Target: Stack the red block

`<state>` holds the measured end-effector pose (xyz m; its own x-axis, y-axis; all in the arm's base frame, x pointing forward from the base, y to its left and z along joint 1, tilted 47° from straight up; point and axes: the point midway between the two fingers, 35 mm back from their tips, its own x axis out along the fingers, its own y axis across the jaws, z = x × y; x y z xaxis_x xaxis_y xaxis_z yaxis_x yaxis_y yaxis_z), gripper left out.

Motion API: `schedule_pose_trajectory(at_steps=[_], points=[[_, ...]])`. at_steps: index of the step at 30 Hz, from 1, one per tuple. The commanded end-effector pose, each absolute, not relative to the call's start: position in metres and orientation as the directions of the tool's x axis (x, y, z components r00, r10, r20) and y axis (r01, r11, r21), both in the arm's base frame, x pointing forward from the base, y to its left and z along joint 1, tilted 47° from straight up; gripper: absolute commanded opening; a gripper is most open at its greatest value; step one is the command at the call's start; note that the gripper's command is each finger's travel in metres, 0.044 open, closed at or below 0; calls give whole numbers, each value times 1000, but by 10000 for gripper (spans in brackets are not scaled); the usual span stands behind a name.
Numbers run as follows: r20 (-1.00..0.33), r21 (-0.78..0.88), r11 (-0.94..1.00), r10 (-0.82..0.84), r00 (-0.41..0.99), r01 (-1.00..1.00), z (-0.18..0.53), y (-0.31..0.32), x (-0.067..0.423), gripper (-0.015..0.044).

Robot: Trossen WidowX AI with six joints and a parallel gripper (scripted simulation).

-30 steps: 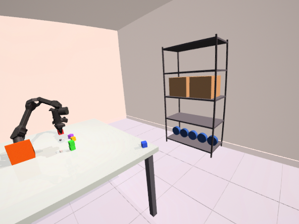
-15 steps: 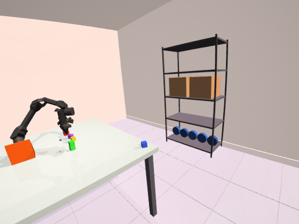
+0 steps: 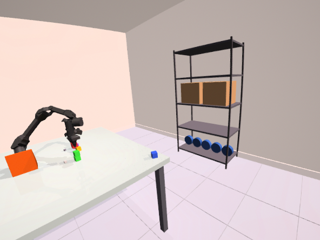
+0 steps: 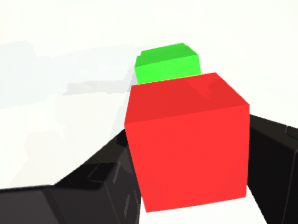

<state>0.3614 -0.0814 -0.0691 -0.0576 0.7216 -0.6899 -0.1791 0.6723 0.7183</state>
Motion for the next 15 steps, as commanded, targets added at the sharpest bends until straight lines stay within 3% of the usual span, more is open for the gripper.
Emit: schedule_pose_trajectory(at_steps=[1,15], points=[[-690,719,673,722,-56,-176,-73,-78,361,0],[-689,720,672,723,-56,-176,-93,-57,360,0]])
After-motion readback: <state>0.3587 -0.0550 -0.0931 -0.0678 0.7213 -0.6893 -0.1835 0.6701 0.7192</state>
